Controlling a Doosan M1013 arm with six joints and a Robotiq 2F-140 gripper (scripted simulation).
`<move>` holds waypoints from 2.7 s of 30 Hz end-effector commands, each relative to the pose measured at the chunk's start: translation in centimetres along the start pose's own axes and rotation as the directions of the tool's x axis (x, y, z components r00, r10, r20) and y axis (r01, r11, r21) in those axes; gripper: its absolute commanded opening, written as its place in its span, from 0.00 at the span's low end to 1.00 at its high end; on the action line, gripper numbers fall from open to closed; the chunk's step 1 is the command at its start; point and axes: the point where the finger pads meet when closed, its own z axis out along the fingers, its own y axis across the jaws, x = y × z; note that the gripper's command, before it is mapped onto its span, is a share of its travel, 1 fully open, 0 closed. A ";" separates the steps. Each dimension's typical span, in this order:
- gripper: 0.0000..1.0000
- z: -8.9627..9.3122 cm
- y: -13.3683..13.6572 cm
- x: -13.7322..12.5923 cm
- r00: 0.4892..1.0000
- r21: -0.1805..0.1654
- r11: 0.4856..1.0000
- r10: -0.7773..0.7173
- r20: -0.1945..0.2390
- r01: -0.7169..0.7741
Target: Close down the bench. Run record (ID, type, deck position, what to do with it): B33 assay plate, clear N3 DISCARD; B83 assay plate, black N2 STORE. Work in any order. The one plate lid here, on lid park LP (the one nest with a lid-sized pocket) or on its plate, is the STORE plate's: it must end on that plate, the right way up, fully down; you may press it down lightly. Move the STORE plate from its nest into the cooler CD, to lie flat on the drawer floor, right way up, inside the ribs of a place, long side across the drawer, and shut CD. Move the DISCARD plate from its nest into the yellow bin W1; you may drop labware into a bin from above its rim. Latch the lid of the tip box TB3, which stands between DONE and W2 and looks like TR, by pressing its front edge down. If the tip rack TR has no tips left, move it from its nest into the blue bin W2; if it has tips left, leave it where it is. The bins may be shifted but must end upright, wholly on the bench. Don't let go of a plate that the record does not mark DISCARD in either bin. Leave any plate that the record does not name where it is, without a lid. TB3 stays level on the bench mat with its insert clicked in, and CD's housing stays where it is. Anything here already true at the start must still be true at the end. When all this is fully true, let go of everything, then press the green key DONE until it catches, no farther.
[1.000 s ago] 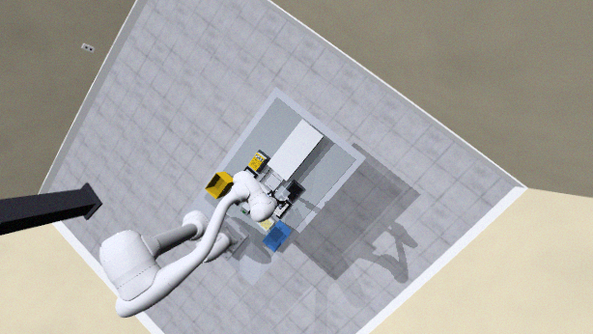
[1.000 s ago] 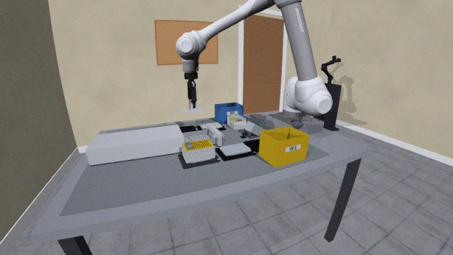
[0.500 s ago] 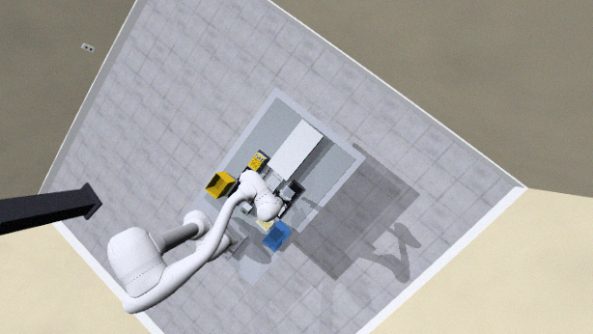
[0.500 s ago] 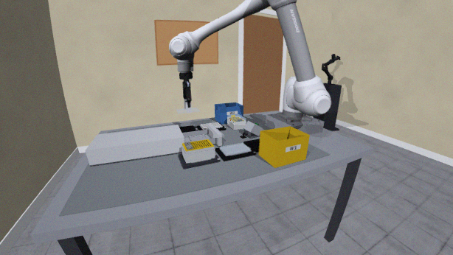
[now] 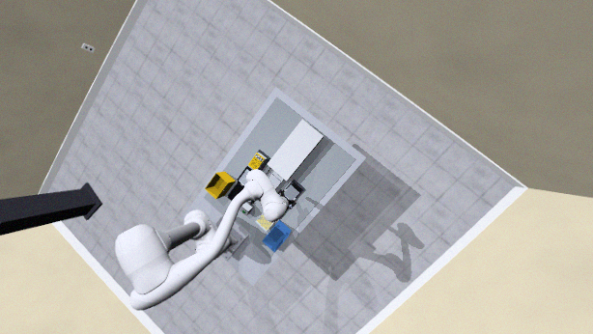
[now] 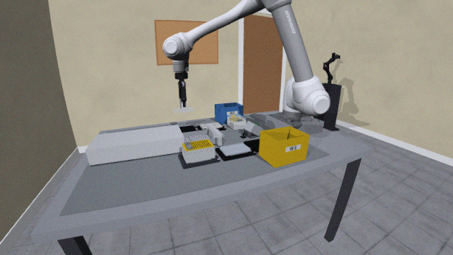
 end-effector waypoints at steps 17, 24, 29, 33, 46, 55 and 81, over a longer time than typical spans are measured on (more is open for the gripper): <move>0.00 0.9 0.0 0.0 1.000 0.000 1.000 0.000 0.000 0.000; 0.00 1.6 0.0 0.0 1.000 0.000 1.000 0.000 0.000 0.000; 0.00 2.3 0.0 0.0 1.000 0.000 1.000 0.000 0.000 0.000; 0.00 2.8 0.0 0.0 1.000 0.000 1.000 0.000 0.000 0.000; 0.00 4.3 0.0 0.0 1.000 0.000 1.000 0.000 0.000 0.000; 0.00 5.5 -0.1 0.0 1.000 0.000 1.000 0.000 0.000 0.000; 0.00 8.4 -0.1 0.0 1.000 0.000 1.000 0.000 0.000 0.000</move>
